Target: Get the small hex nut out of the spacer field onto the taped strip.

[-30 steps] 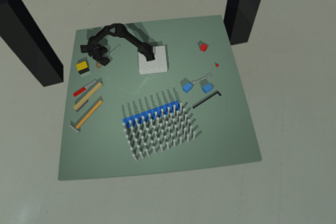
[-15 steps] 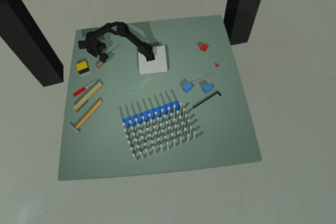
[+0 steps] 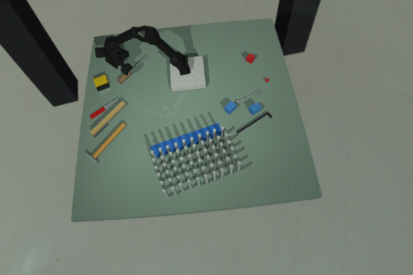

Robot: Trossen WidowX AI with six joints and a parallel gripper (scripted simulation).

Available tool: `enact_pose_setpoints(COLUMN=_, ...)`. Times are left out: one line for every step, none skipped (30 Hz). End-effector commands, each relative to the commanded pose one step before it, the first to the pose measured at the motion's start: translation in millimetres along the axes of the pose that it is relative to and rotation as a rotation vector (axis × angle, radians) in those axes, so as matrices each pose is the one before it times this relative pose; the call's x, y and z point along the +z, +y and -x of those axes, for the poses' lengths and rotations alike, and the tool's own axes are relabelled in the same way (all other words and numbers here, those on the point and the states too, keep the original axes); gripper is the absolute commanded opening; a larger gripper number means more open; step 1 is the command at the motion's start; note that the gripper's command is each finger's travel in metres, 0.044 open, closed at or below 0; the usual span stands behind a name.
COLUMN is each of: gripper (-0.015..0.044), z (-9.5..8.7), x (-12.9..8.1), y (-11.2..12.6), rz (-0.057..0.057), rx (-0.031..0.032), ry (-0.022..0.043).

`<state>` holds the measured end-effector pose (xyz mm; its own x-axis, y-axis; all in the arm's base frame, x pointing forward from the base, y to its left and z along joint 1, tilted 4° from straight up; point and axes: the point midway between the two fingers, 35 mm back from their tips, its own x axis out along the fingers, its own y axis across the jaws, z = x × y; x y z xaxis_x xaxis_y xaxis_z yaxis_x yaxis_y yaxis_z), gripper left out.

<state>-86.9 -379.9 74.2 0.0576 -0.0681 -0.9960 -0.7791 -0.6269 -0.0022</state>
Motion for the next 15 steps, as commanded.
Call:
enact_pose_setpoints(gripper=0.0440, z=0.76, x=0.00, y=0.07, rz=0.0061, rx=0.00044, ry=0.00053)
enact_pose_setpoints(gripper=0.0440, z=0.00, x=0.00, y=0.00, rz=0.0000, rx=0.00000, ry=0.00000)
enact_pose_setpoints(gripper=0.0440, z=0.00, x=0.00, y=0.00, rz=0.0000, rx=0.00000, ry=0.00000)
enact_pose_setpoints(gripper=0.0440, z=0.00, x=0.00, y=0.00, rz=0.0000, rx=0.00000, ry=0.00000)
enact_pose_setpoints(gripper=0.0440, z=0.00, x=0.00, y=0.00, rz=0.0000, rx=0.00000, ry=0.00000)
enact_pose_setpoints(gripper=0.0440, z=0.00, x=0.00, y=0.00, rz=0.0000, rx=0.00000, ry=0.00000)
enact_pose_setpoints(gripper=0.0440, z=0.00, x=0.00, y=0.00, rz=0.0000, rx=0.00000, ry=0.00000)
enact_pose_setpoints(gripper=0.0440, z=-0.07, x=-0.24, y=-0.43, rz=-0.0018, rx=0.00909, ry=-0.01339)
enact_pose_setpoints(gripper=0.0440, z=0.06, x=-0.77, y=-1.21, rz=-0.0054, rx=0.02860, ry=-0.03920)
enact_pose_setpoints(gripper=0.0440, z=1.02, x=-1.44, y=-1.76, rz=-0.0089, rx=0.05201, ry=-0.06192)
enact_pose_setpoints(gripper=0.0440, z=2.77, x=-1.94, y=-1.66, rz=-0.0109, rx=0.06943, ry=-0.06845)
enact_pose_setpoints(gripper=0.0440, z=3.61, x=-1.70, y=-0.92, rz=-0.0096, rx=0.06293, ry=-0.05141)
enact_pose_setpoints(gripper=0.0440, z=2.73, x=-1.03, y=-0.29, rz=-0.0061, rx=0.03988, ry=-0.02835)
enact_pose_setpoints(gripper=0.0440, z=1.00, x=-0.34, y=-0.04, rz=-0.0021, rx=0.01363, ry=-0.00902)
enact_pose_setpoints(gripper=0.0440, z=0.00, x=0.00, y=0.00, rz=0.0000, rx=0.00000, ry=0.00000)
